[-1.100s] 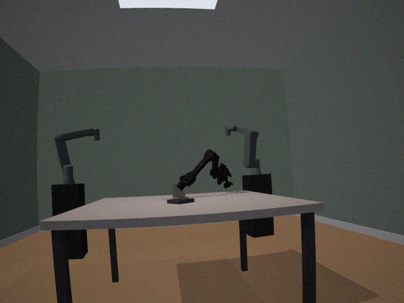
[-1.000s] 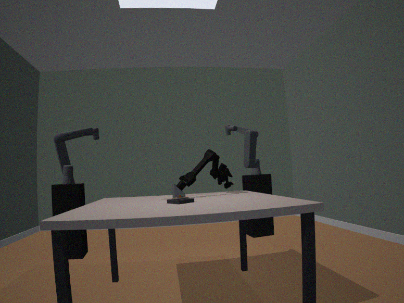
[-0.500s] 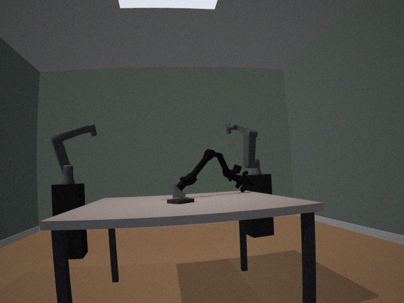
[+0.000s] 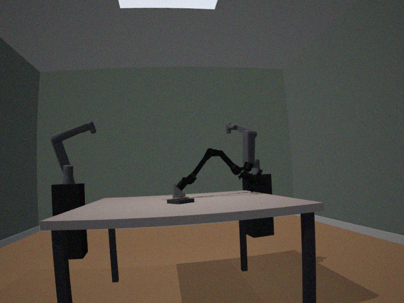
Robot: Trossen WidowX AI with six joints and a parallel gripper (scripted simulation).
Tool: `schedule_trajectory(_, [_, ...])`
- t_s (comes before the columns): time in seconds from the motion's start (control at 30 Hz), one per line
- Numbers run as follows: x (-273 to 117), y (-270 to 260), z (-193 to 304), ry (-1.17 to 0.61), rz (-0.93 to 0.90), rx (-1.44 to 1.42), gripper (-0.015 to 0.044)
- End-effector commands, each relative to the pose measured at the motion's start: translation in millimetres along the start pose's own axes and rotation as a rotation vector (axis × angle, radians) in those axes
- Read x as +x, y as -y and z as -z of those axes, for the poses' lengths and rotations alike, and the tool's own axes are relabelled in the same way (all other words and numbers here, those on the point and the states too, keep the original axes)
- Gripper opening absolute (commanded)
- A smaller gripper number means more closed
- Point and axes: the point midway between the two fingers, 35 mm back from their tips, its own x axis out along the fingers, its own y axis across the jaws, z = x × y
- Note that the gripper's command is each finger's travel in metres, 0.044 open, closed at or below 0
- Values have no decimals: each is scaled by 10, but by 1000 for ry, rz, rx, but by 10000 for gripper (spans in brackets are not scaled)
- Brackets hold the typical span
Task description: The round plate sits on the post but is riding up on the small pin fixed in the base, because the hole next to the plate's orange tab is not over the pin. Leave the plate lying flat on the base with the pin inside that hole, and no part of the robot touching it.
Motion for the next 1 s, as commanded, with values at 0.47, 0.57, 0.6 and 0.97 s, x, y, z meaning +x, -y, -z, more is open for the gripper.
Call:
schedule_trajectory(0.47, [-273,-1456,2206,-385,-407,285,0])
schedule_trajectory(0.57, [-420,-1656,2463,-439,-463,345,0])
schedule_trajectory(0.6, [-527,-1840,2606,-471,-512,393,0])
schedule_trajectory(0.97, [-1542,-2956,3416,-719,-766,692,0])
